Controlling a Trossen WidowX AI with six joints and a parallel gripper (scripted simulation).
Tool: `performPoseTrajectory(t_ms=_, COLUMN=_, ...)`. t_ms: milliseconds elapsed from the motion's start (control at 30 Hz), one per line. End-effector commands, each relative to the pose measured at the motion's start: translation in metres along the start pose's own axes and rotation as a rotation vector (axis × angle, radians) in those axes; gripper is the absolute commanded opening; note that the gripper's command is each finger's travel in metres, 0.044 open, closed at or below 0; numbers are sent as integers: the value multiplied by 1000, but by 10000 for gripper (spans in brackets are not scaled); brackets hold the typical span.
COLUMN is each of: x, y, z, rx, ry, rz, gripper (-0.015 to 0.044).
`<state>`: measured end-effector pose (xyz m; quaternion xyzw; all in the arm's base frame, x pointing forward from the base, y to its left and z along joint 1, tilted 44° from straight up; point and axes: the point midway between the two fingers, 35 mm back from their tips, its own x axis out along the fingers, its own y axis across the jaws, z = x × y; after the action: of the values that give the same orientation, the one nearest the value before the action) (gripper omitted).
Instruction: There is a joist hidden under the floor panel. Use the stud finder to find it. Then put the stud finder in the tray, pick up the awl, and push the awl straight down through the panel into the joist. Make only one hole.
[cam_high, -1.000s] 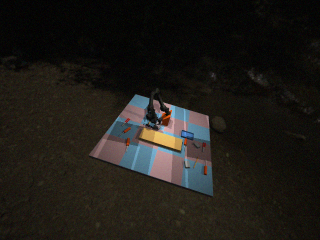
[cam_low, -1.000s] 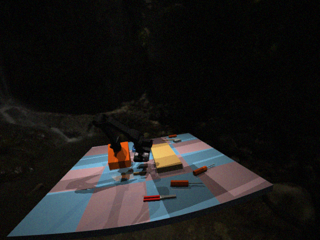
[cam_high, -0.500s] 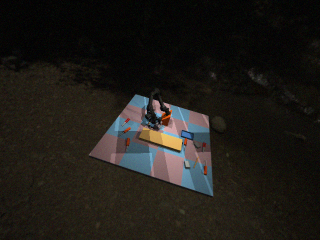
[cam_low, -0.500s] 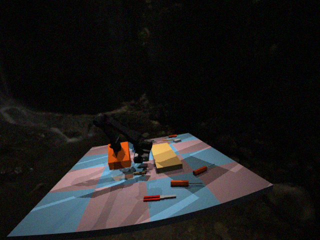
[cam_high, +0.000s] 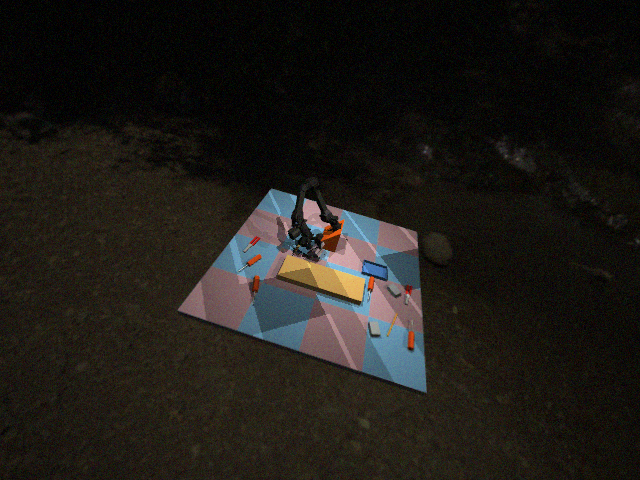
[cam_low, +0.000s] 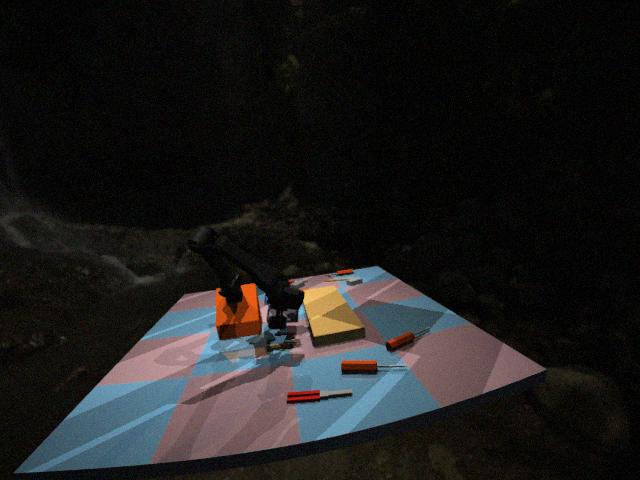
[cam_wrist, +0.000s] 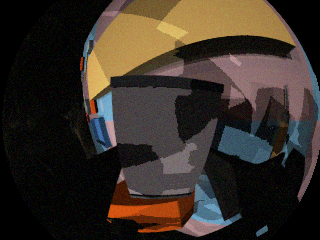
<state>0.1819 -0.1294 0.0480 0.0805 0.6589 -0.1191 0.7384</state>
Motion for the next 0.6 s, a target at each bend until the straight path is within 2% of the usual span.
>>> performPoseTrajectory(t_ms=0, x=0, y=0, z=1, rx=-7, ry=-1, rz=36, gripper=0)
performPoseTrajectory(t_ms=567, x=-2, y=-3, z=2, rx=-14, ry=-19, rz=138, gripper=0)
